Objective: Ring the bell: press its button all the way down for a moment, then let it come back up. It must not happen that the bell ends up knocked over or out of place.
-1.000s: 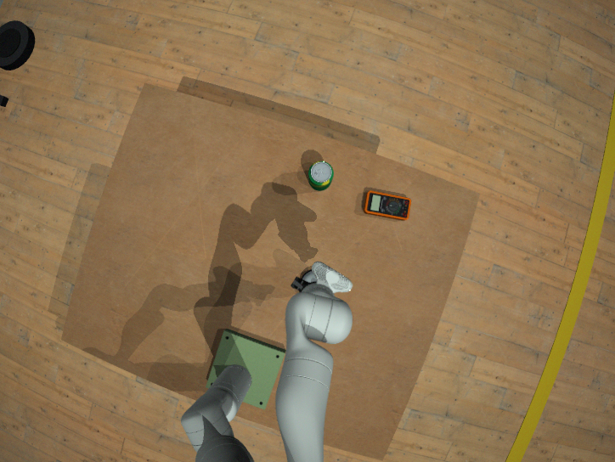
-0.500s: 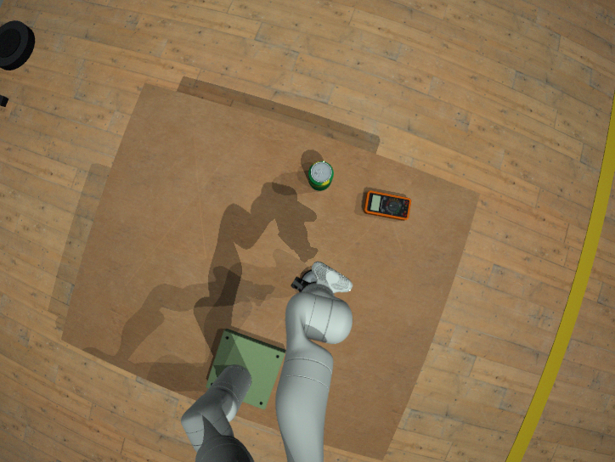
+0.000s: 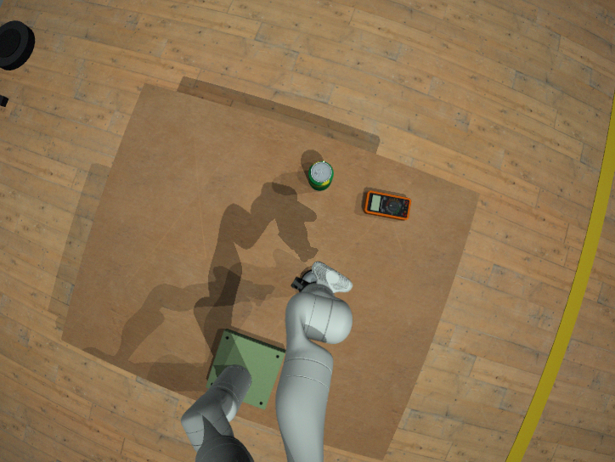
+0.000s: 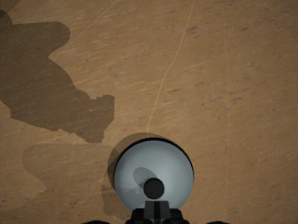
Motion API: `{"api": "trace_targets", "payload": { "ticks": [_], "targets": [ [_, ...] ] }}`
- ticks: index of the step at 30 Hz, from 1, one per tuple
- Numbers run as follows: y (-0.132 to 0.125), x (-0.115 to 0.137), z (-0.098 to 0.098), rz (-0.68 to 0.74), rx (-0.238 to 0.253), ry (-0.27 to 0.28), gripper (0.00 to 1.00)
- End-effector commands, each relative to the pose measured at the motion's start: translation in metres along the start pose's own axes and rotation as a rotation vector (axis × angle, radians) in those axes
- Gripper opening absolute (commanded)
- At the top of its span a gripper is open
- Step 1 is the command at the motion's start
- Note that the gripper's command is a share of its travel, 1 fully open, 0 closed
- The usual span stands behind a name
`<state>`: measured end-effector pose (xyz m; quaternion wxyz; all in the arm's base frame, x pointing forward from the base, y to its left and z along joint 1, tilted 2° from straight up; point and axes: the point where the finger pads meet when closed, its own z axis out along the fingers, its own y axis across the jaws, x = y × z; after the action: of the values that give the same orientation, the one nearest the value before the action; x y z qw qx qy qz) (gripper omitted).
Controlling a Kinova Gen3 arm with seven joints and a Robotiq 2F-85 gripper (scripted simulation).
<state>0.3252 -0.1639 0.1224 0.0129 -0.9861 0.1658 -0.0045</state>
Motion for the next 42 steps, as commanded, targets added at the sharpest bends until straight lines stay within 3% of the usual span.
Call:
{"api": "trace_targets", "payload": {
  "ticks": [1,13,42],
  "targets": [
    [-0.001,0.000,0.001,-0.001,0.004,0.003,0.10],
    [-0.002,0.001,0.010,-0.001,0.005,0.007,0.10],
    [-0.003,-0.001,0.055,-0.001,0.004,0.001,0.10]
  ]
}}
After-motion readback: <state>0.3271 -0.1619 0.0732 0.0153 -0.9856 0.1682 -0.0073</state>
